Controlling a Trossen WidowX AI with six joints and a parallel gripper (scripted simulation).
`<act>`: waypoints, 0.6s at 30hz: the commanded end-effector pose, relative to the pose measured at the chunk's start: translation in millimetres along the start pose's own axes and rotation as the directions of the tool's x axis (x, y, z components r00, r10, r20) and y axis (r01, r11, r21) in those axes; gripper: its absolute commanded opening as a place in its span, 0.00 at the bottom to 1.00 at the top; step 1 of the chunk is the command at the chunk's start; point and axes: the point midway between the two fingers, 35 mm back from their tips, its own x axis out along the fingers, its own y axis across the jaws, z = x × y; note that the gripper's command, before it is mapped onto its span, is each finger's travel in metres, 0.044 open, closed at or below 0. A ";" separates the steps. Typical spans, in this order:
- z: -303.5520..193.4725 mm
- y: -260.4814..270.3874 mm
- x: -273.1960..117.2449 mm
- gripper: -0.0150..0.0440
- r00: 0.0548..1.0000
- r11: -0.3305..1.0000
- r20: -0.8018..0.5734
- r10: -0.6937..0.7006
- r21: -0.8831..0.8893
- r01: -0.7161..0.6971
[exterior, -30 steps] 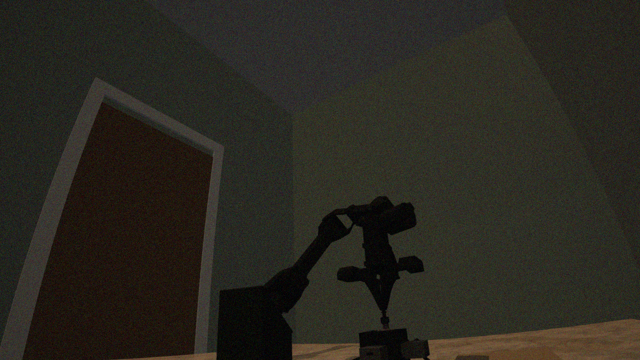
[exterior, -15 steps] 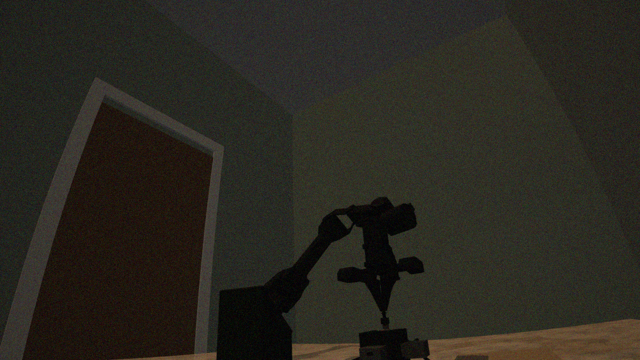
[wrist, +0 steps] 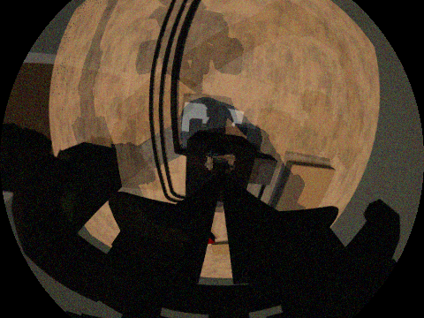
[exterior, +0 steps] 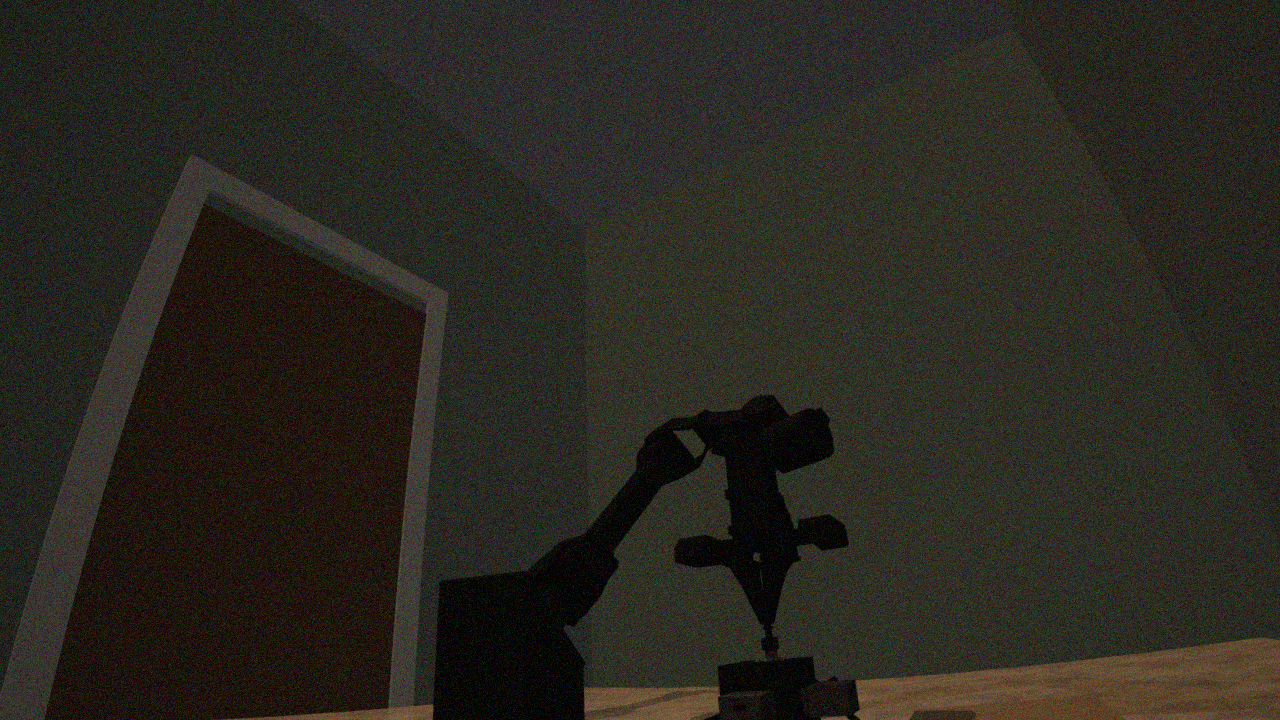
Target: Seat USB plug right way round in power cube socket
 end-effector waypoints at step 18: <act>0.2 0.0 2.8 0.25 1.000 1.000 0.001 0.000 0.005 0.000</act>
